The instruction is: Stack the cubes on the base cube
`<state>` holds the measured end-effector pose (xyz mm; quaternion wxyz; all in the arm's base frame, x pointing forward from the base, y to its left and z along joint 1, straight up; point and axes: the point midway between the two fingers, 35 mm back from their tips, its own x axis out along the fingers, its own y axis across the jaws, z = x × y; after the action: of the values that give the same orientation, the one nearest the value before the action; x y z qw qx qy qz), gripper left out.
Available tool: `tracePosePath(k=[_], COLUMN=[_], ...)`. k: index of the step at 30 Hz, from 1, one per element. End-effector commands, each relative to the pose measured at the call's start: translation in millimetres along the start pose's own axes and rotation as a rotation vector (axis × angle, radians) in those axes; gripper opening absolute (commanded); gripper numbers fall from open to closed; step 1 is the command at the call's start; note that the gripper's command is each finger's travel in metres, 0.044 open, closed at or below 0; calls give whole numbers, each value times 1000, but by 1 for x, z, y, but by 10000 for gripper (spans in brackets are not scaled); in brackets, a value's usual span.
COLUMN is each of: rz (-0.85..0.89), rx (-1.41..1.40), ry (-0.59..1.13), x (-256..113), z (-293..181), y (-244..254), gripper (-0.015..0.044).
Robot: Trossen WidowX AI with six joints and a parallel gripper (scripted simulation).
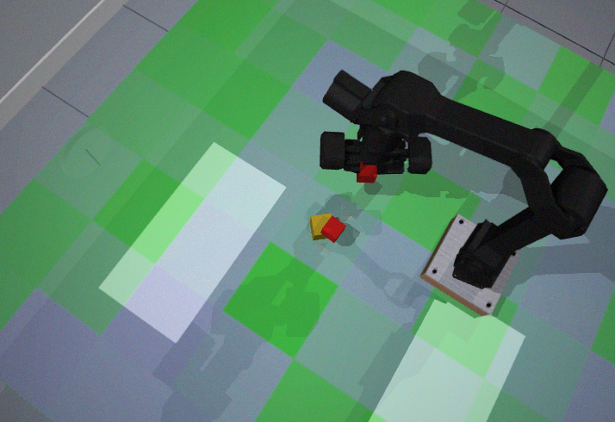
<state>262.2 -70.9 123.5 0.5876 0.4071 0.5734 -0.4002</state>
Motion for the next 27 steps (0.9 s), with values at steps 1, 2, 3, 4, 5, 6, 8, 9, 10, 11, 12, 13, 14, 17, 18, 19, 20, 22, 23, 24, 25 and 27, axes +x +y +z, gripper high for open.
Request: tracePosePath(k=[1,2,3,4,5,6,8,9,10,11,12,13,14,17,18,19,20,22,23,24,25,27], rz=[-3,-3,-3,-2,-2,-2,-2,-1,-1,-1,-1,0,0,0,1,1,1,2,2,2,2,3], rx=[-119,-145,-171,-197,-223,-249,-301,-328,-354,-380,-406,-432,-458,-537,-563,-589,-615,-667,-693,-719,-746,-798], ry=[-4,-4,-3,-3,-3,-3,-3,-3,-2,-2,-2,-2,-2,-2,-1,-1,-1,-1,-1,-1,-1,-1], x=[0,0,0,0,0,0,0,0,0,0,0,0,1,1,1,1,1,2,2,2,2,3], z=[-4,-6,-7,-9,-10,-12,-15,-16,-18,-20,-22,-23,-25,-31,-33,-35,-37,-41,-43,-45,-47,-52], y=[12,14,17,20,22,25,30,32,35,38,40,43,45,52,55,57,60,65,67,69,72,76], gripper=[105,105,105,105,105,105,105,105,105,105,105,105,105,105,105,105,105,105,105,105,105,105])
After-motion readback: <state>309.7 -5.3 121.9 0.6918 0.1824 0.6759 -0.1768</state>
